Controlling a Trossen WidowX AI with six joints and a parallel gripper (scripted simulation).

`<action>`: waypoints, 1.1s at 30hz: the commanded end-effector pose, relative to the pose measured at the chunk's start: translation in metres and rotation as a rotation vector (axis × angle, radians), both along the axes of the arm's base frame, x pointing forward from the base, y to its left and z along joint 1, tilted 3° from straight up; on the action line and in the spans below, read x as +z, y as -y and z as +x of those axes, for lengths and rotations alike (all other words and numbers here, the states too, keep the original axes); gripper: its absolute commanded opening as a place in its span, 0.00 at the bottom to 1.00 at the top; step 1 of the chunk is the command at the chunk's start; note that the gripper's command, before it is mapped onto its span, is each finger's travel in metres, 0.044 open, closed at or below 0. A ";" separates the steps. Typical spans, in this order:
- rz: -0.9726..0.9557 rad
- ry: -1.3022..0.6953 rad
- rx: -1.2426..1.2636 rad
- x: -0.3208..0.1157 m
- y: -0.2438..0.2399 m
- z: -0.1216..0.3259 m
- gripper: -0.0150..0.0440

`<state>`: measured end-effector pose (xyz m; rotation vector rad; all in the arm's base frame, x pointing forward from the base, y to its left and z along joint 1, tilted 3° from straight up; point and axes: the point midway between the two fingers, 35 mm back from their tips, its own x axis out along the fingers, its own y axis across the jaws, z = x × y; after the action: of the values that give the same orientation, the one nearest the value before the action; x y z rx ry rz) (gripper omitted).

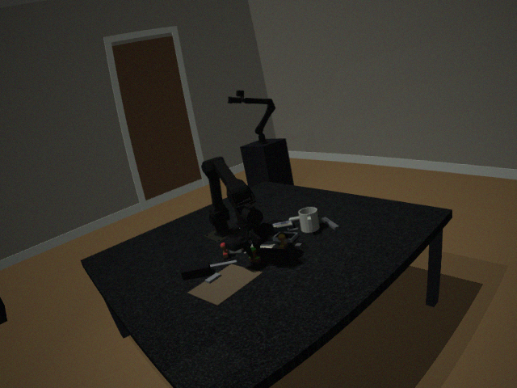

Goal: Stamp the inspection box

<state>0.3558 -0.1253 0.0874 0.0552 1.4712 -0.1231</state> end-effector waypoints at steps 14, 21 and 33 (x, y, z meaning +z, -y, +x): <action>0.001 0.000 0.002 0.059 -0.002 0.002 0.68; 0.004 -0.001 0.005 0.117 -0.008 -0.008 0.68; 0.004 -0.001 0.005 0.117 -0.008 -0.008 0.68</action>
<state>0.3480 -0.1182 0.2043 0.0488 1.4712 -0.1165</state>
